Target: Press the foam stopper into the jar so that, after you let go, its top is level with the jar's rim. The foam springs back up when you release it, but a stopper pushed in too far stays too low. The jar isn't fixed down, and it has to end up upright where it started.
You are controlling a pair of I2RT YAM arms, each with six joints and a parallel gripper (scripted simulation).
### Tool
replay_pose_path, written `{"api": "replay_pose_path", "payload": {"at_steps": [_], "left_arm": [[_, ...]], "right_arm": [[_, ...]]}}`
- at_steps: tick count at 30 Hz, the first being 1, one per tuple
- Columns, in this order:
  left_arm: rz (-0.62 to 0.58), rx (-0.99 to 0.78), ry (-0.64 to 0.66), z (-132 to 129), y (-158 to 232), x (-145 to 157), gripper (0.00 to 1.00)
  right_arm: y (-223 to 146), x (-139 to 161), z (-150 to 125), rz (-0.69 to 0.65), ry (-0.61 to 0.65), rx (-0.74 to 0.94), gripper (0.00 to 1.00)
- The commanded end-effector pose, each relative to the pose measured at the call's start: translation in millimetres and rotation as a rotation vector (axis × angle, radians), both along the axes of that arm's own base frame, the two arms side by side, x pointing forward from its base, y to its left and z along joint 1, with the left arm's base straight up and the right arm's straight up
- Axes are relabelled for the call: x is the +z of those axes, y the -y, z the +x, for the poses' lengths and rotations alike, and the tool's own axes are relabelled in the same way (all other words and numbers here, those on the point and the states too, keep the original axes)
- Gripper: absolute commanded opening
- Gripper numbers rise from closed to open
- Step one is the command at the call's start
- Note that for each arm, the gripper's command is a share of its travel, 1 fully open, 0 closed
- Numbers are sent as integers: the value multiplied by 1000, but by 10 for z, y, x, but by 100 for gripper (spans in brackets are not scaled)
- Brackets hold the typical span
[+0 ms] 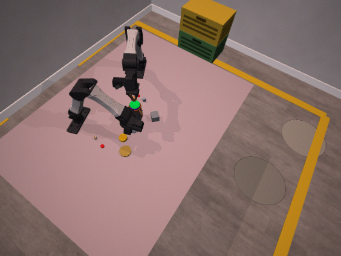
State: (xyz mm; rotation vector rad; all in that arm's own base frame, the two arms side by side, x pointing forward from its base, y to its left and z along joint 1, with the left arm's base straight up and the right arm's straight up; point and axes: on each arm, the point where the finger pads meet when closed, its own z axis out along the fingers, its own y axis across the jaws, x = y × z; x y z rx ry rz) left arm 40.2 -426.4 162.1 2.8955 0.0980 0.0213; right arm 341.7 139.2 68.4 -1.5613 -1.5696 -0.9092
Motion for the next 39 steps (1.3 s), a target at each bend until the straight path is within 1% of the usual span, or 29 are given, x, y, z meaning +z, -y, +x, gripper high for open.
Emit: {"api": "replay_pose_path", "payload": {"at_steps": [1,8,9,10,15,17,25,26,28,29,31,39], "left_arm": [[-26,6,6,19,-19,80,0],[-43,3,9,46,6,122,0],[-17,-1,6,23,11,42,0],[-15,8,7,69,19,15,0],[-4,-3,6,24,-23,-22,0],[-37,-2,10,35,28,88,0],[-43,2,11,52,6,117,0],[-26,-2,8,26,7,68,0],[-31,4,10,56,-17,44,0],[-20,4,9,58,-11,-21,0],[-38,5,10,62,-22,22,0],[-32,4,10,59,-16,-129,0]], "right_arm": [[12,230,153,11,120,5,64],[12,230,153,11,120,5,64],[12,230,153,11,120,5,64],[12,230,153,11,120,5,64],[12,230,153,11,120,5,64],[12,230,153,11,120,5,64],[12,230,153,11,120,5,64],[12,230,153,11,120,5,64],[12,230,153,11,120,5,64],[12,230,153,11,120,5,64],[12,230,153,11,120,5,64],[12,230,153,11,120,5,64]]}}
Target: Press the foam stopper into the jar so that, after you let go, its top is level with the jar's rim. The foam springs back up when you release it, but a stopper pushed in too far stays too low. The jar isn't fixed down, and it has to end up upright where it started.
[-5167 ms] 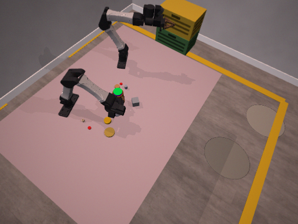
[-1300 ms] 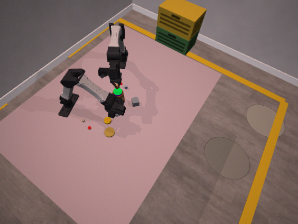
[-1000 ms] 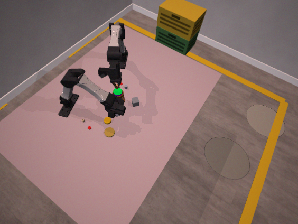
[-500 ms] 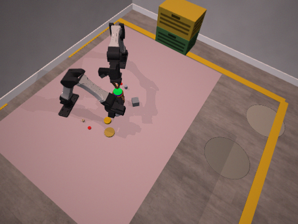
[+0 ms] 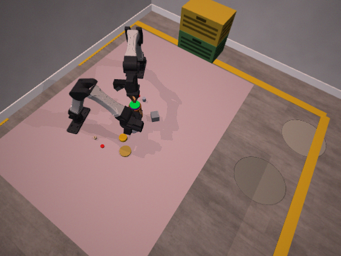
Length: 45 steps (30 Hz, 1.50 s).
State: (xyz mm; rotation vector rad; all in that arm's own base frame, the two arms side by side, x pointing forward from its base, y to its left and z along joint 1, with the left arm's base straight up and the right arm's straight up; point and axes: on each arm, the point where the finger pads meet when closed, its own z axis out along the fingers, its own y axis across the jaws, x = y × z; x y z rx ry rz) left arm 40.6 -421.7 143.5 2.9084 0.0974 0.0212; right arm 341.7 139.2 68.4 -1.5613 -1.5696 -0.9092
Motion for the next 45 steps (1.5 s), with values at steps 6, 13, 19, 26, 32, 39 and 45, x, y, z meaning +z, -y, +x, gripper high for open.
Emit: {"api": "replay_pose_path", "payload": {"at_steps": [6,13,19,26,32,39,45], "left_arm": [[-46,0,11,34,34,-5,0],[-28,-1,9,31,47,-91,0],[-25,-1,9,28,34,-114,0],[-31,-1,9,28,36,-106,0],[-31,-1,9,27,23,-116,0],[-31,-1,9,26,8,-128,0],[-12,-1,8,27,20,-224,0]], "right_arm": [[12,230,153,11,120,5,64],[12,230,153,11,120,5,64],[12,230,153,11,120,5,64],[12,230,153,11,120,5,64],[12,230,153,11,120,5,64],[12,230,153,11,120,5,64],[12,230,153,11,120,5,64]]}}
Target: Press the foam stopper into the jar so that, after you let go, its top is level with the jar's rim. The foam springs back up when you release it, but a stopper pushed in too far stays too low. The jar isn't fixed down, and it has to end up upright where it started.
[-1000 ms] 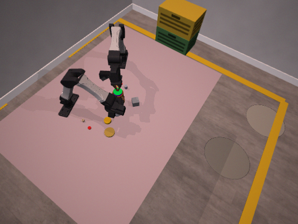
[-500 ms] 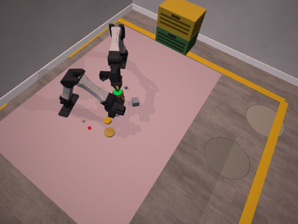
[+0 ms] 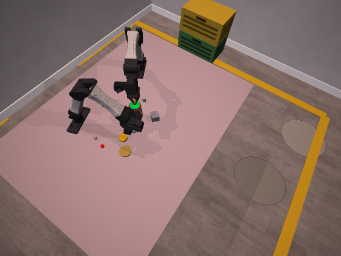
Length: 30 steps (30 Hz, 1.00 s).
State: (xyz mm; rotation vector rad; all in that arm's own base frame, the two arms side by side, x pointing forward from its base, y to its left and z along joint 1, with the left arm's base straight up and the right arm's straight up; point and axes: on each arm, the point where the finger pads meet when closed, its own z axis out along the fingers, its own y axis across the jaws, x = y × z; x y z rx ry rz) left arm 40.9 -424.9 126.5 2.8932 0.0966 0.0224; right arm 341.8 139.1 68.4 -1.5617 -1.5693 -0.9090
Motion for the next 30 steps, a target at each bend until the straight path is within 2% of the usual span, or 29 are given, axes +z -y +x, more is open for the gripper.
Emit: {"api": "replay_pose_path", "payload": {"at_steps": [1,24,27,28,30], "left_arm": [[1,-1,6,25,-8,-50,0],[30,0,4,26,-25,-233,0],[10,-2,5,13,-17,-154,0],[39,0,3,25,-42,-269,0],[33,0,4,27,-26,-256,0]], "right_arm": [[12,230,153,11,120,5,64],[12,230,153,11,120,5,64],[12,230,153,11,120,5,64],[12,230,153,11,120,5,64],[12,230,153,11,120,5,64]]}}
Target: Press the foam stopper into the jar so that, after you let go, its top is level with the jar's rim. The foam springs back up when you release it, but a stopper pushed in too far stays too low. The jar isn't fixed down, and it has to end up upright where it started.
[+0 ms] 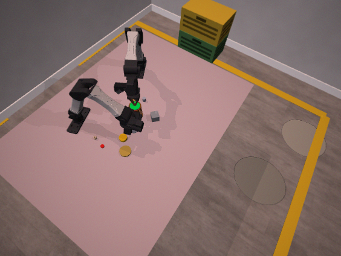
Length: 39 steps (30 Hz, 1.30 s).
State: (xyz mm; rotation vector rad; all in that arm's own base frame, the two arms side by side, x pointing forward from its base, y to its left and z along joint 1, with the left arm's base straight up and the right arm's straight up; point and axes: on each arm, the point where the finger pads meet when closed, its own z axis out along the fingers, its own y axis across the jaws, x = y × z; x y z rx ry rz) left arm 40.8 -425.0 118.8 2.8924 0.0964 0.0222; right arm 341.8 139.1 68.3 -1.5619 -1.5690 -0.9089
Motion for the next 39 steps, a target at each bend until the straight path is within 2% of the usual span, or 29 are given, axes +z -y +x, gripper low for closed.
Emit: {"api": "replay_pose_path", "payload": {"at_steps": [1,14,15,31,32,36,37,39], "left_arm": [[35,0,4,28,-31,-188,0],[23,-1,5,16,-29,-176,0],[45,1,3,29,-55,-260,0],[32,-1,4,17,-39,-265,0],[50,2,3,33,-66,-334,0],[75,1,1,28,-121,-300,0],[20,2,6,42,22,-116,0],[31,2,5,39,-13,-121,0]], "right_arm": [[12,230,153,11,121,6,64],[12,230,153,11,121,6,64],[12,230,153,11,121,6,64],[12,230,153,11,121,6,64],[12,230,153,11,121,6,64],[12,230,153,11,121,6,64],[12,230,153,11,121,6,64],[12,230,153,11,121,6,64]]}}
